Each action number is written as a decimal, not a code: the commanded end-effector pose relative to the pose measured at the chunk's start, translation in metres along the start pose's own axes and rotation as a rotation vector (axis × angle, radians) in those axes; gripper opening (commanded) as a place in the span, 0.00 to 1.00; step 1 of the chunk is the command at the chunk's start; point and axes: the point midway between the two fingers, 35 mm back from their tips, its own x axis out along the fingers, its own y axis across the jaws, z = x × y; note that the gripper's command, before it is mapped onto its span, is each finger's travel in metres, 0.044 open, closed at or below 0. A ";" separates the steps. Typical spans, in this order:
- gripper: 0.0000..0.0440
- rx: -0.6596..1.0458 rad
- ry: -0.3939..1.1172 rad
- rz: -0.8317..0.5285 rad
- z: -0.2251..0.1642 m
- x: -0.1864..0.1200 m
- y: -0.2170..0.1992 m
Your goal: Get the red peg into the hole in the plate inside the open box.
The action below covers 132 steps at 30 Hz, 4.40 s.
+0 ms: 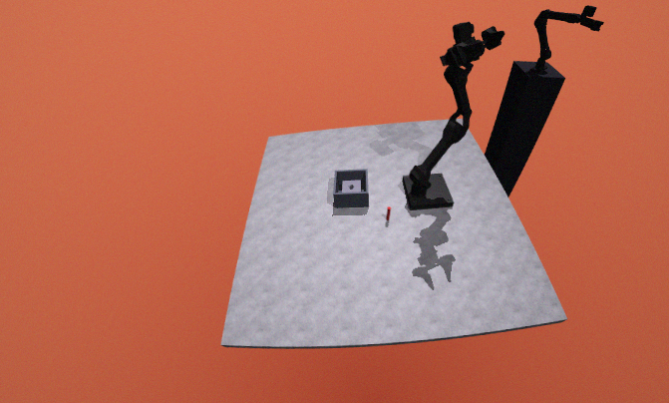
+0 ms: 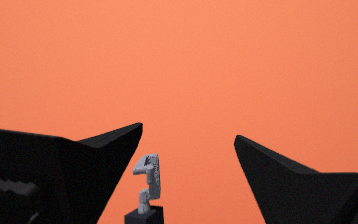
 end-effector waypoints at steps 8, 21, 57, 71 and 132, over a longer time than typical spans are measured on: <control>1.00 0.132 -0.146 -0.176 0.023 -0.006 -0.085; 1.00 0.396 -0.353 -0.484 0.033 -0.052 -0.227; 1.00 1.127 -0.802 -1.401 -0.121 -0.294 -0.465; 1.00 1.378 -0.792 -1.833 -0.231 -0.340 -0.462; 0.00 1.391 -0.266 -2.446 -0.426 -0.414 -0.424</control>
